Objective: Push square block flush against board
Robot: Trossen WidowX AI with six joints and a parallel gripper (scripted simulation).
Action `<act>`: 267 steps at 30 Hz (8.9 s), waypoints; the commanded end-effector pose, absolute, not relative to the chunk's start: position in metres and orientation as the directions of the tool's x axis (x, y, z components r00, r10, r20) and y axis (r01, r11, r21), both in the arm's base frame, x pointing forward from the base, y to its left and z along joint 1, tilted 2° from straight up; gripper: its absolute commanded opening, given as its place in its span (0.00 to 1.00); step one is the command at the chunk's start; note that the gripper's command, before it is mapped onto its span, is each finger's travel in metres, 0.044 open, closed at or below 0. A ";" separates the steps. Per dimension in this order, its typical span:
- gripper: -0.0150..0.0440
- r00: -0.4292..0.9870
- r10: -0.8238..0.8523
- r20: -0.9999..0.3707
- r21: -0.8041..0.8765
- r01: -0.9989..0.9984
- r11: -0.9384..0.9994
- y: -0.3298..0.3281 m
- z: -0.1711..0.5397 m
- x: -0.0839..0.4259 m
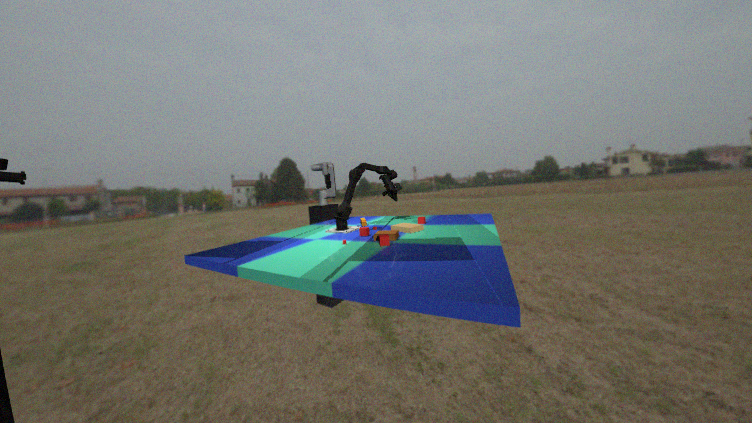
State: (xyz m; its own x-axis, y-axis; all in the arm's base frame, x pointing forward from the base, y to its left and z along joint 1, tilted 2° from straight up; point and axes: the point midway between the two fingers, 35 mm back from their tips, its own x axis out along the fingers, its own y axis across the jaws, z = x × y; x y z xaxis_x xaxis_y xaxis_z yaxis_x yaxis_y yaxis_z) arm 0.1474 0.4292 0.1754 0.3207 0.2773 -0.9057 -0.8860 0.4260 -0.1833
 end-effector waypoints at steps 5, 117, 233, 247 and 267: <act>0.25 0.324 0.200 -0.925 -0.138 -0.775 0.617 0.393 0.165 0.215; 0.25 0.063 -0.023 -0.998 0.052 0.946 0.319 -0.163 0.055 0.363; 0.25 0.062 -0.017 -0.998 0.053 0.946 0.319 -0.084 0.052 0.349; 0.25 0.062 -0.016 -0.998 0.054 0.946 0.319 -0.074 0.051 0.348; 0.25 0.062 -0.017 -0.998 0.054 0.946 0.319 -0.089 0.052 0.355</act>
